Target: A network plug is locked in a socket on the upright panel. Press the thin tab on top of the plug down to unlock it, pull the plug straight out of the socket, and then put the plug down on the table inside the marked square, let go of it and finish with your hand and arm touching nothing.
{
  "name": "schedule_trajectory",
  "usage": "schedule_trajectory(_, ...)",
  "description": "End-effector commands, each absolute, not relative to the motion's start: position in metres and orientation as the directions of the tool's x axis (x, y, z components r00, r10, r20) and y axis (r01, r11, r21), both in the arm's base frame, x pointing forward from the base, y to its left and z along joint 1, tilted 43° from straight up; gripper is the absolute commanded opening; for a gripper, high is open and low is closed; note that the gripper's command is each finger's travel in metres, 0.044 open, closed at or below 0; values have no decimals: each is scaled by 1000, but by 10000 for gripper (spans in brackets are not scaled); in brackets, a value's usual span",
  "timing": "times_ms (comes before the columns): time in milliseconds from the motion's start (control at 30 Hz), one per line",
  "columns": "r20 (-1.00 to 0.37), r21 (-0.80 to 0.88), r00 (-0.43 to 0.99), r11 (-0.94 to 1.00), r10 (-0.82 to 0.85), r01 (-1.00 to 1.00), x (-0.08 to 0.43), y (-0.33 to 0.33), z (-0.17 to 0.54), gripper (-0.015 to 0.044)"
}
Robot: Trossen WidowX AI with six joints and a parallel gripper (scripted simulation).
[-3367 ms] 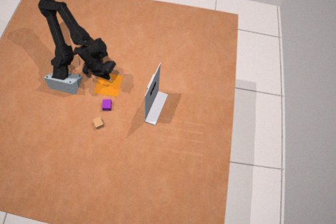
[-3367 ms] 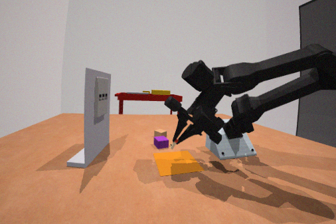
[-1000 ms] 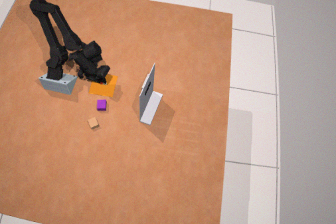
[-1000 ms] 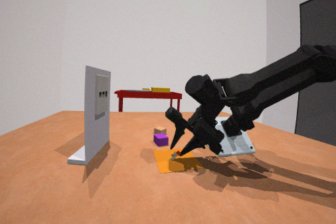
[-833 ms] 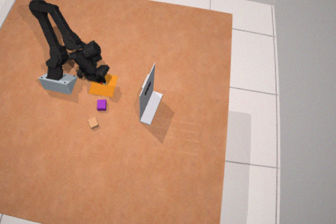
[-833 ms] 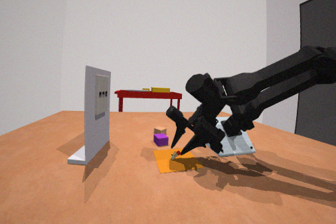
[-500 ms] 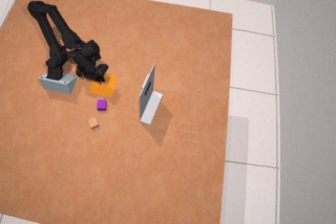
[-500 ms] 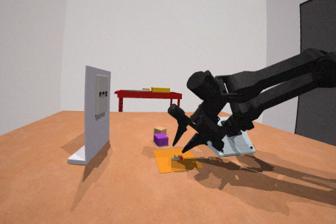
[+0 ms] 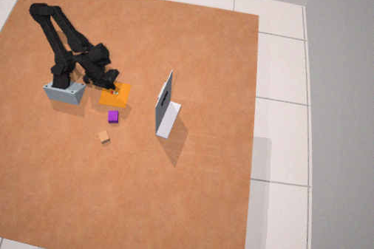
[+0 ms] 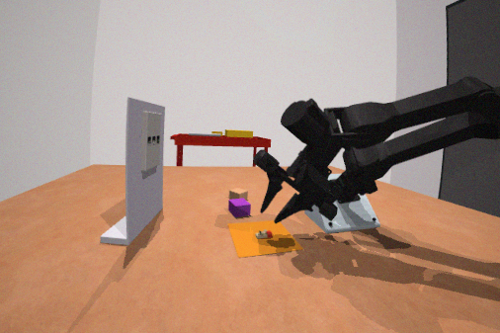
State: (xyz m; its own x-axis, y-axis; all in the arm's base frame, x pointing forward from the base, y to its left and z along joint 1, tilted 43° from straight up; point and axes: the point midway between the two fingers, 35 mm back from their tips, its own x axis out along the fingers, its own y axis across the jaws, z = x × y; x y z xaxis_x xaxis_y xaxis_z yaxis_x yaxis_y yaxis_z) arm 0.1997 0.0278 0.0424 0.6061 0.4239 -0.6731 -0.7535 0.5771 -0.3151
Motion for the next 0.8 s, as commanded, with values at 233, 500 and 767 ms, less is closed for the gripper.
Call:
schedule_trajectory(233,-676,-322,605,569,422,-757,200,21,50,156)
schedule_trajectory(500,-681,-321,601,566,420,-759,200,16,54,156)
schedule_trajectory(767,-684,-319,597,564,419,-761,200,10,59,156)
